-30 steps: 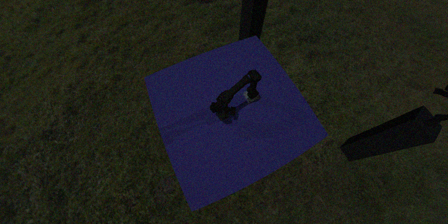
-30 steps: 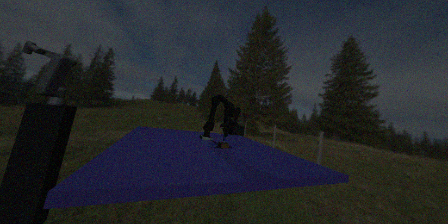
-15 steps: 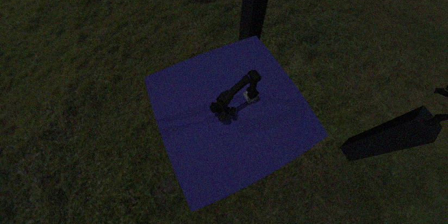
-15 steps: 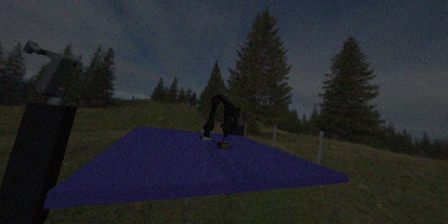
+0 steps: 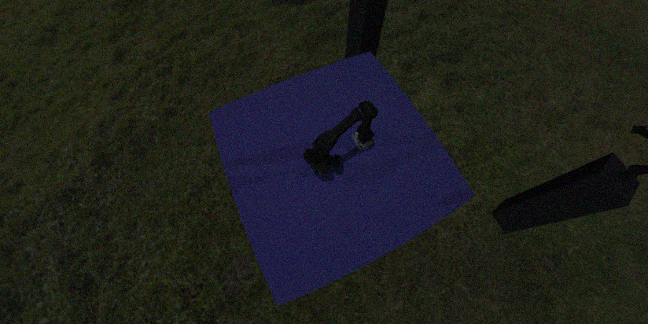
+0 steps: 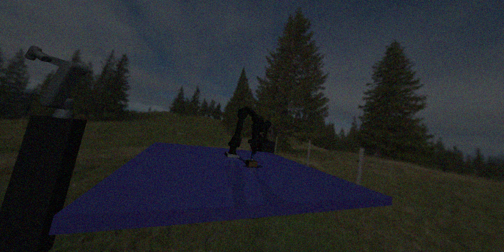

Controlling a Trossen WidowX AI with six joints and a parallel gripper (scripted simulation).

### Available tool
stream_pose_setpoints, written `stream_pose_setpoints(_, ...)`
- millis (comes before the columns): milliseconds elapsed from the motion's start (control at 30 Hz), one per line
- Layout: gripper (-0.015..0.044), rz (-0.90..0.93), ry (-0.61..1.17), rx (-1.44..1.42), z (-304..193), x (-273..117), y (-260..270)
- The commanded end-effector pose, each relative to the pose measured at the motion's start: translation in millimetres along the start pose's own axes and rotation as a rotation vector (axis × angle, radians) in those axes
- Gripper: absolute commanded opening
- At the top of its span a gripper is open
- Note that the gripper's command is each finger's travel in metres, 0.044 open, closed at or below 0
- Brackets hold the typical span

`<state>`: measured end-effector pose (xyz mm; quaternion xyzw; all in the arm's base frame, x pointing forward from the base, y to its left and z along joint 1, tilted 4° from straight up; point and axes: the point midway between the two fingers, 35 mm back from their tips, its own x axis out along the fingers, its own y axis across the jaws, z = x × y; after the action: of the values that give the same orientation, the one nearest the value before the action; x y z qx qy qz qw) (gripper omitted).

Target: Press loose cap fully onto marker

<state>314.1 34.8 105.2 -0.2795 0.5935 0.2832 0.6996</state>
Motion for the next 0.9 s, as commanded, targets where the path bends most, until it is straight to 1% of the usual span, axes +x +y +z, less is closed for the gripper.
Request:
stream_pose_setpoints(0,0.0,0.048,0.058,0.004,-7.0,26.7,5.0)
stream_pose_setpoints(867,0.0,0.048,0.058,0.004,-5.8,29.6,4.9)
